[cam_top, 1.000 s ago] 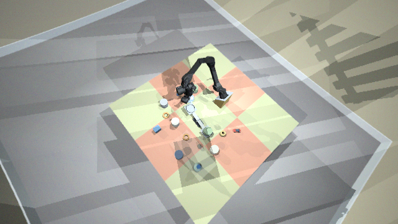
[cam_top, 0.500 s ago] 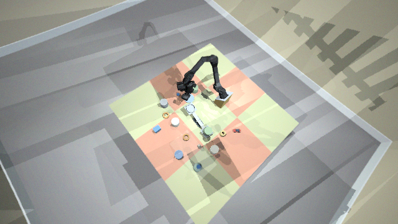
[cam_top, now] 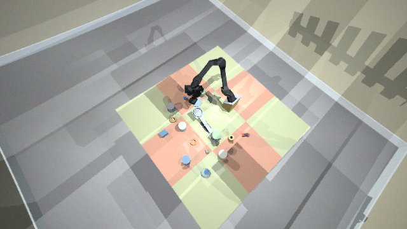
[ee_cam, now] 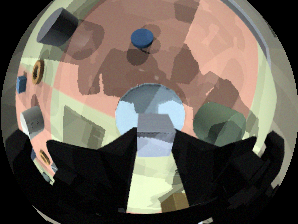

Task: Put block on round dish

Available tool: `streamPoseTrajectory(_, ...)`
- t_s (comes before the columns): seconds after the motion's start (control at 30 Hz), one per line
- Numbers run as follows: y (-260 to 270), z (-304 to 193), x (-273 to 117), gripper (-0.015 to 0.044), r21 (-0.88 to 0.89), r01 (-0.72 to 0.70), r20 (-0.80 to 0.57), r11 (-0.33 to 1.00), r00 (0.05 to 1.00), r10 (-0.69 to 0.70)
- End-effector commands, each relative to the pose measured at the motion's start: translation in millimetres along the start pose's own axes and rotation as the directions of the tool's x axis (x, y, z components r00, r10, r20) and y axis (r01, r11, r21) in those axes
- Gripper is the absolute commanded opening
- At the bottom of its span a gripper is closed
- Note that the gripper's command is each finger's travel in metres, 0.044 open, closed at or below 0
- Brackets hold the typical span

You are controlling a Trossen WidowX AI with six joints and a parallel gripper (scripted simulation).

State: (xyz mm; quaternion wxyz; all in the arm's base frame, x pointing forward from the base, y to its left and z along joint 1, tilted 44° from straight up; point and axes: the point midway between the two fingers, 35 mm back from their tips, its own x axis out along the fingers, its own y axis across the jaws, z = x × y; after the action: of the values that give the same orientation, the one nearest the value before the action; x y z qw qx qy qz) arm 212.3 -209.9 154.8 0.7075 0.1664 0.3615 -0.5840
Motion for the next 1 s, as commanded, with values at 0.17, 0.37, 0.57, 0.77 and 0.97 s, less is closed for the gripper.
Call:
streamPoseTrajectory(0.17,-1.5,-4.9,20.1,0.0,-0.012,0.003,-0.011,1.0,1.0,-0.003)
streamPoseTrajectory(0.37,-1.4,-4.9,26.4,0.0,-0.012,0.003,-0.011,1.0,1.0,-0.003)
streamPoseTrajectory(0.57,-1.5,-5.0,36.2,0.0,-0.012,0.003,-0.01,1.0,1.0,-0.003)
streamPoseTrajectory(0.77,-1.4,-1.1,34.3,0.0079,-0.003,0.004,0.0,1.0,1.0,-0.004)
streamPoseTrajectory(0.97,-1.4,-1.1,34.3,0.0236,-0.003,0.004,0.0,1.0,1.0,-0.004)
